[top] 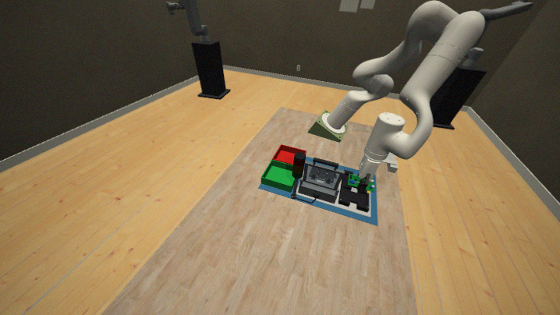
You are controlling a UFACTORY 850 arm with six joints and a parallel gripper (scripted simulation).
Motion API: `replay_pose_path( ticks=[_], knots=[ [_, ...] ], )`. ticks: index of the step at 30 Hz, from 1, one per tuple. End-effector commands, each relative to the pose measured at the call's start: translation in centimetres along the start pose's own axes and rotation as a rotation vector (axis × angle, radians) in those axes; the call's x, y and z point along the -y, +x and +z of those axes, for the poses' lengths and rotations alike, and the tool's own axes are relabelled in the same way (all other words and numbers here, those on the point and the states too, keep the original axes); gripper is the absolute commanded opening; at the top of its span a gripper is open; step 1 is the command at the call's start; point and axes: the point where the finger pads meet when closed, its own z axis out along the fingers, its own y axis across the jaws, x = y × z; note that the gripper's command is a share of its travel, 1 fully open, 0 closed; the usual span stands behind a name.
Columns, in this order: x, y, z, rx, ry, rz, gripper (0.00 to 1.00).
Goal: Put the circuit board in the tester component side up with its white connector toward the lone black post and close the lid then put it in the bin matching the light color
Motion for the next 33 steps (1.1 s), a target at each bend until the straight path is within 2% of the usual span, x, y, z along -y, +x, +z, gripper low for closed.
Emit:
replay_pose_path(
  ticks=[1,33],
  knots=[
    [-0.09,0.02,-0.08,0.000,-0.002,0.001,0.79],
    [0.07,-0.61,-0.13,0.000,-0.002,0.001,0.79]
  ],
)
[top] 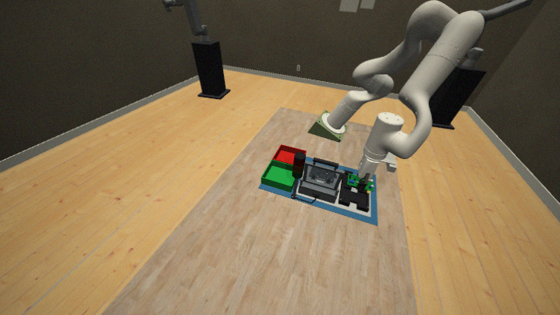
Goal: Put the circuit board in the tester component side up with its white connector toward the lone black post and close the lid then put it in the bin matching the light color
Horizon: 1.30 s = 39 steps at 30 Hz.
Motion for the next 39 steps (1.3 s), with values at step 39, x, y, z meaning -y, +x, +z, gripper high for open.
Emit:
replay_pose_path(
  ticks=[39],
  knots=[
    [2.2,-9.3,-0.7,0.000,-0.002,0.000,0.79]
  ],
)
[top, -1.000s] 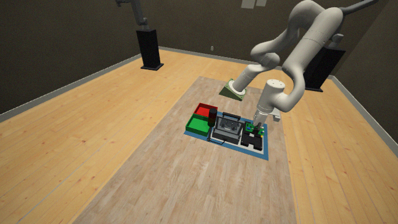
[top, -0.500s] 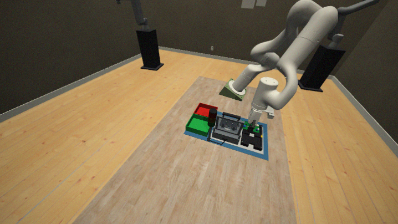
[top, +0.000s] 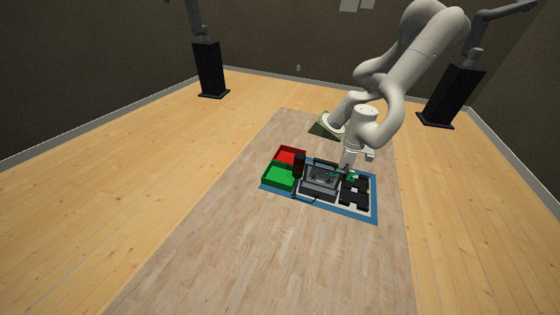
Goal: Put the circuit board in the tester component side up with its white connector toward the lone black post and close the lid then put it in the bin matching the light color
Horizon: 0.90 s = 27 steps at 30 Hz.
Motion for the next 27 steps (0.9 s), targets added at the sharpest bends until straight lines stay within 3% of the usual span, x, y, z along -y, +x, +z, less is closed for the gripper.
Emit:
replay_pose_path(
  ticks=[1,16,27],
  knots=[
    [0.2,-1.2,-0.2,-0.001,-0.003,-0.001,0.79],
    [1.4,-6.0,-0.5,-0.001,-0.003,-0.001,0.79],
    [1.8,-7.8,-0.6,-0.001,-0.003,-0.001,0.79]
  ],
)
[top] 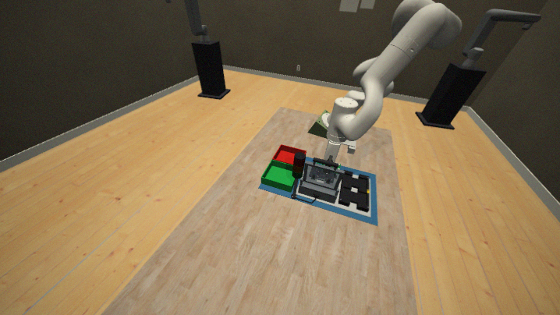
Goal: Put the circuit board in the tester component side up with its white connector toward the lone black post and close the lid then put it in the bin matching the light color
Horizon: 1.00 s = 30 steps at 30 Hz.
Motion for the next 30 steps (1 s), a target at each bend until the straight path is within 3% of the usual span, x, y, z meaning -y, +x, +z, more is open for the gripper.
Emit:
replay_pose_path(
  ticks=[1,30],
  knots=[
    [0.12,-0.88,-0.14,0.000,-0.002,-0.001,0.79],
    [0.29,-1.57,-0.19,0.000,-0.002,-0.001,0.79]
  ],
)
